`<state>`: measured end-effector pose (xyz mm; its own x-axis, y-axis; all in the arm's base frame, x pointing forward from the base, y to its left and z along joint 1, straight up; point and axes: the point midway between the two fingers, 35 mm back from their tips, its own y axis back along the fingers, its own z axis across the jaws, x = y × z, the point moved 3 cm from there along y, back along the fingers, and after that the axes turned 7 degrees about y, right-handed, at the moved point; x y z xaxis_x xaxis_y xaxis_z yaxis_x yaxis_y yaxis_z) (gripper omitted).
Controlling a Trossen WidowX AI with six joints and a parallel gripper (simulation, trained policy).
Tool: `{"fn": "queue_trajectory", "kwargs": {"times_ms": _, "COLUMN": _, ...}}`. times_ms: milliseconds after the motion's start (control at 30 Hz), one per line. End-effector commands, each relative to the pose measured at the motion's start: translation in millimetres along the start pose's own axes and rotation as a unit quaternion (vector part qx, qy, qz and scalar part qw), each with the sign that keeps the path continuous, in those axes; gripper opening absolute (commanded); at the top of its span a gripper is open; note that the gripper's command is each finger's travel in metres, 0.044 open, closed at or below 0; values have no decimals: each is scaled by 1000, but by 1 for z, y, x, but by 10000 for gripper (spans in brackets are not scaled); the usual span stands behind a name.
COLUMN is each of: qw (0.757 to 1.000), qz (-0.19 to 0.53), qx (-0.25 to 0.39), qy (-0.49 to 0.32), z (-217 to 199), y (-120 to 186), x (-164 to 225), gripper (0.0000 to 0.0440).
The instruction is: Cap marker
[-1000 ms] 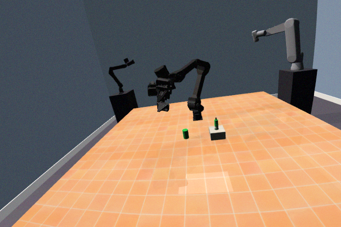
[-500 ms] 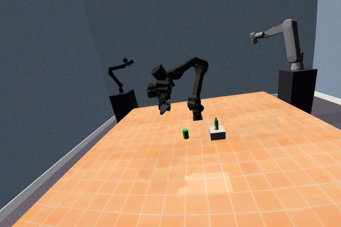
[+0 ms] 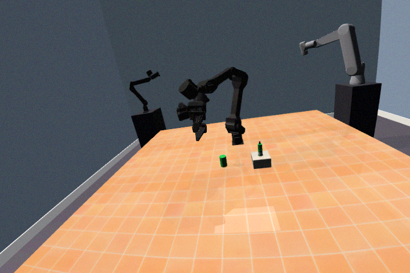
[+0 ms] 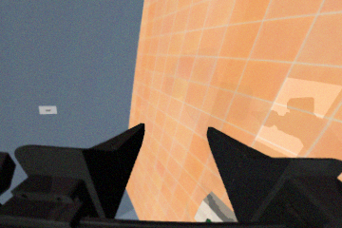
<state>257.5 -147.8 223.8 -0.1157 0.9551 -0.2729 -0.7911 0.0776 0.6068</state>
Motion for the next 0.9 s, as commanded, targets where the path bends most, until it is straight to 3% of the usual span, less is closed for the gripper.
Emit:
{"fn": "queue_trajectory", "kwargs": {"times_ms": 0, "qw": 1000, "qz": 13, "qx": 18, "qy": -2, "z": -3, "y": -3, "x": 2, "gripper": 322}}
{"fn": "queue_trajectory", "kwargs": {"times_ms": 867, "qw": 987, "qz": 92, "qx": 134, "qy": -18, "z": -18, "y": -15, "x": 19, "gripper": 322}}
